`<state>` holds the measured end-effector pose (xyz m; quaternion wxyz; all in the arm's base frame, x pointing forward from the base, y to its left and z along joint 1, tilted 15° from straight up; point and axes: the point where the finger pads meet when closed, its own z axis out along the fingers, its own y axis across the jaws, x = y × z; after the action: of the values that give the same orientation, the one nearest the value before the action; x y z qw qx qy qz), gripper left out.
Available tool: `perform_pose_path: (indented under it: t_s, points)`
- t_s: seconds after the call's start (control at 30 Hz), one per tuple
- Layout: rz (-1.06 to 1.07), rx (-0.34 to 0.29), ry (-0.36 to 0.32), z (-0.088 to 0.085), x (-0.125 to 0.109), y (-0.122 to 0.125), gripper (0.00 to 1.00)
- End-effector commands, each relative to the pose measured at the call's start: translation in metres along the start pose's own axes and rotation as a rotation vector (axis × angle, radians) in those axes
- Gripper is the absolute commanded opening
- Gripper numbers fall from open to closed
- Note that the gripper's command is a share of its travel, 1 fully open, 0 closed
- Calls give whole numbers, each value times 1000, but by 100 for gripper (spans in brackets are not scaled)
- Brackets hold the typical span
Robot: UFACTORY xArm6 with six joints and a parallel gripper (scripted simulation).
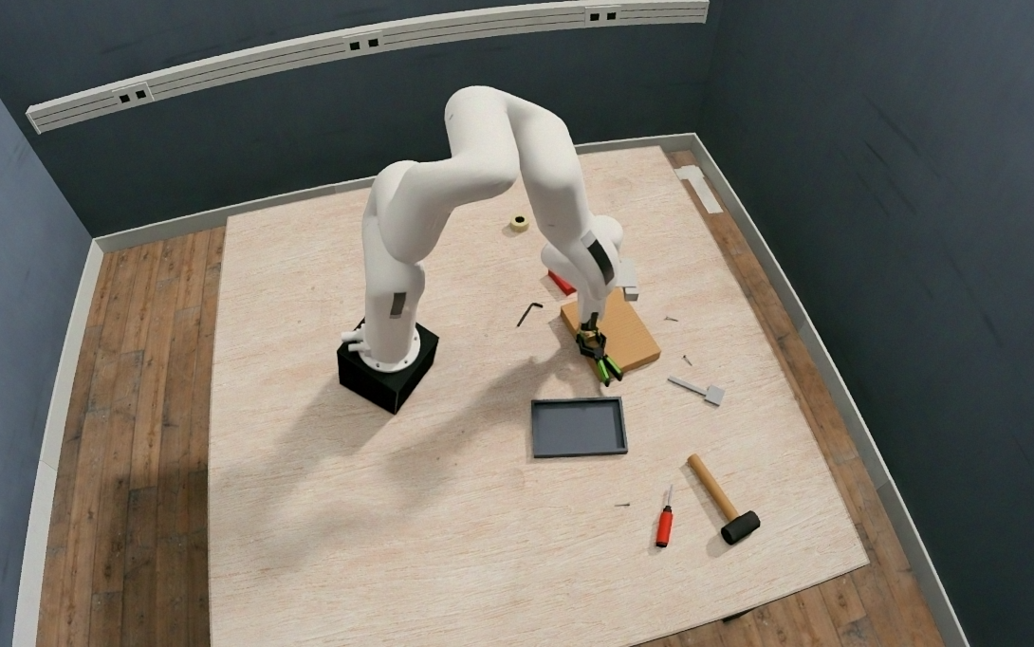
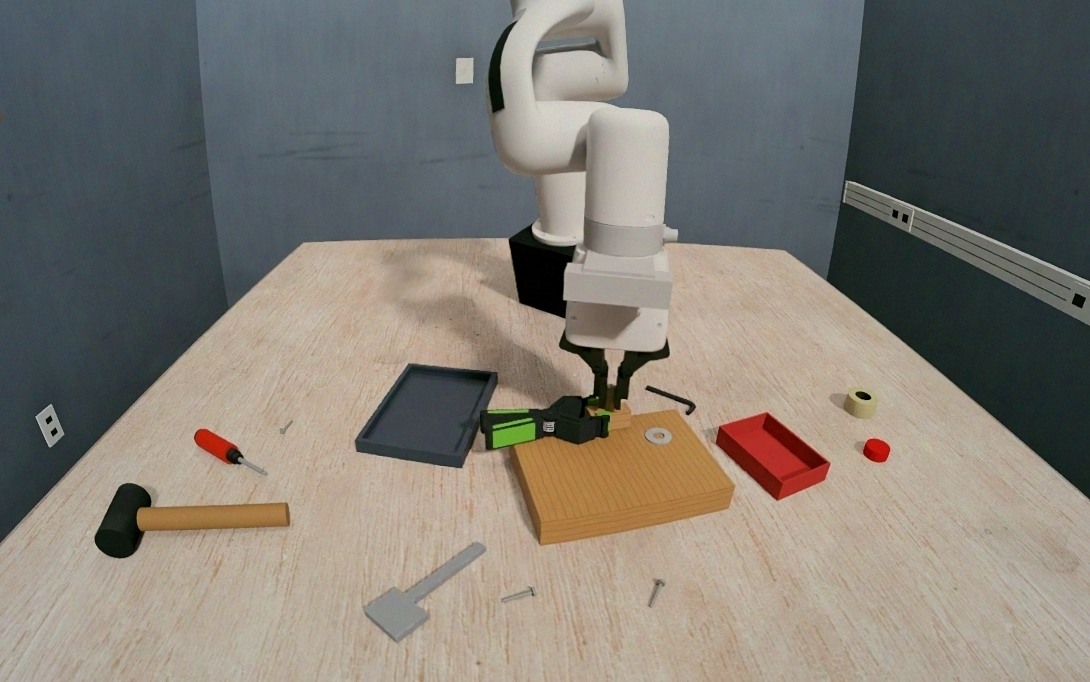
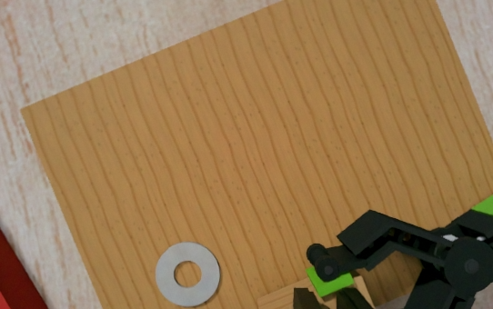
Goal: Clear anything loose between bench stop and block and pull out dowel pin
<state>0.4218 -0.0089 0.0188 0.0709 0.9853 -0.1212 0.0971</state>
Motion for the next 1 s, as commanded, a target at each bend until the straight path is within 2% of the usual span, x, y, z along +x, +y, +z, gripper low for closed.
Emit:
perform_pose_path:
  t_s: [0.0,0.37,0.97]
  points:
    - [115,-7,13,-1,1,0,0]
    - [292,-6,14,-2,1,0,0]
    - [-38,-8,13,-2,1,0,0]
